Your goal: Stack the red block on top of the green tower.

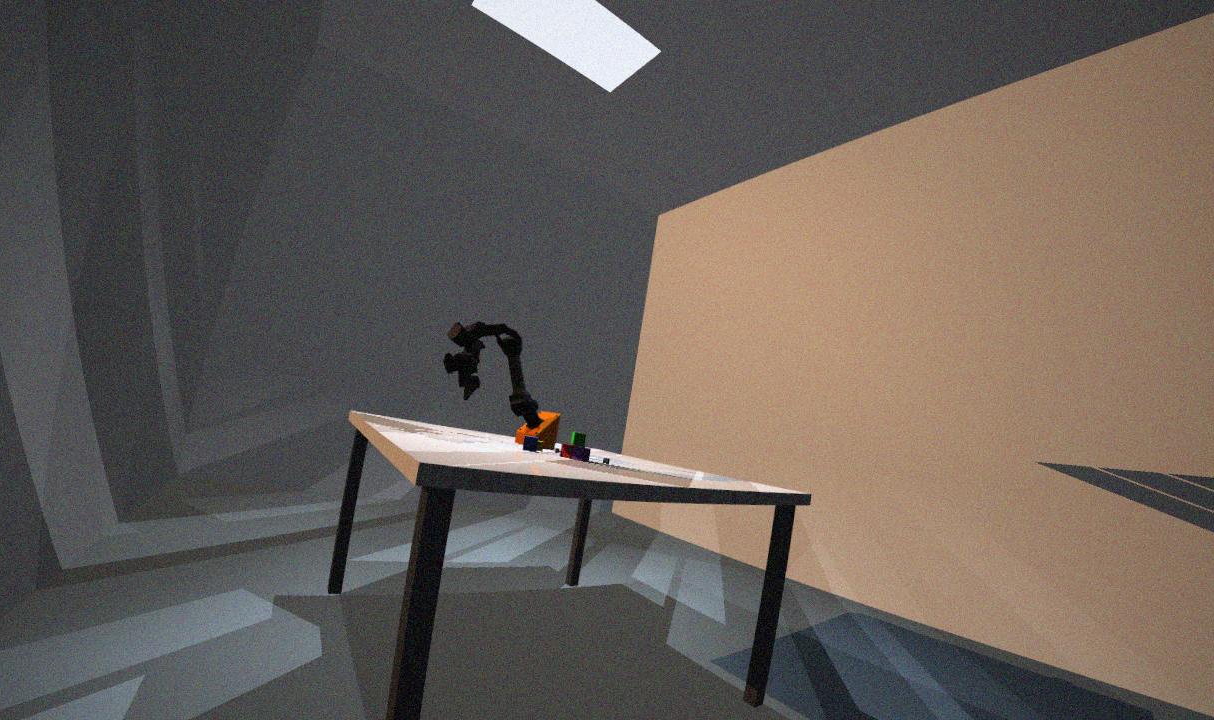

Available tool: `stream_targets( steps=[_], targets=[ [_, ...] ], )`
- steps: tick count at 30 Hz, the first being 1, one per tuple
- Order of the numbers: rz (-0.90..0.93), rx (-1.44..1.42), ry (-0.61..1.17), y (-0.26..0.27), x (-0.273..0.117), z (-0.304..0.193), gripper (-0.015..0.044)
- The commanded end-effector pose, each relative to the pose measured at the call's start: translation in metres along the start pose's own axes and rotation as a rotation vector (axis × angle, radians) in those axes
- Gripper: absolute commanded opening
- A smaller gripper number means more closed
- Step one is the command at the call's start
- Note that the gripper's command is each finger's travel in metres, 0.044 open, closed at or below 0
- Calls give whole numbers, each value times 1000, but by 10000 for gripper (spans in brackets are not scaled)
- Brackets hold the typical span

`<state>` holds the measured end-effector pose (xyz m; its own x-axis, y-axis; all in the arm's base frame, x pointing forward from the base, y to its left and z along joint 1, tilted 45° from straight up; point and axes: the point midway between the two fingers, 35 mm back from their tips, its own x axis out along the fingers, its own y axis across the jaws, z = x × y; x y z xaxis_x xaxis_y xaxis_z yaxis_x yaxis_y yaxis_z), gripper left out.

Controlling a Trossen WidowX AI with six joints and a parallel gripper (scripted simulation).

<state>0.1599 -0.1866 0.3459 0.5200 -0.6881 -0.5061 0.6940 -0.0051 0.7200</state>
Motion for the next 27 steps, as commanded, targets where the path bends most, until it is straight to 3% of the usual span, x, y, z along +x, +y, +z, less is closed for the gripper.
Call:
stream_targets(
  steps=[1, 12, 27],
  targets=[
    [-57, -129, 63, 3, 19, -18, 440],
    [-139, -473, 219, 11, 55, -85, 440],
    [-259, -1216, 432, 8, 86, -208, 440]
  ],
)
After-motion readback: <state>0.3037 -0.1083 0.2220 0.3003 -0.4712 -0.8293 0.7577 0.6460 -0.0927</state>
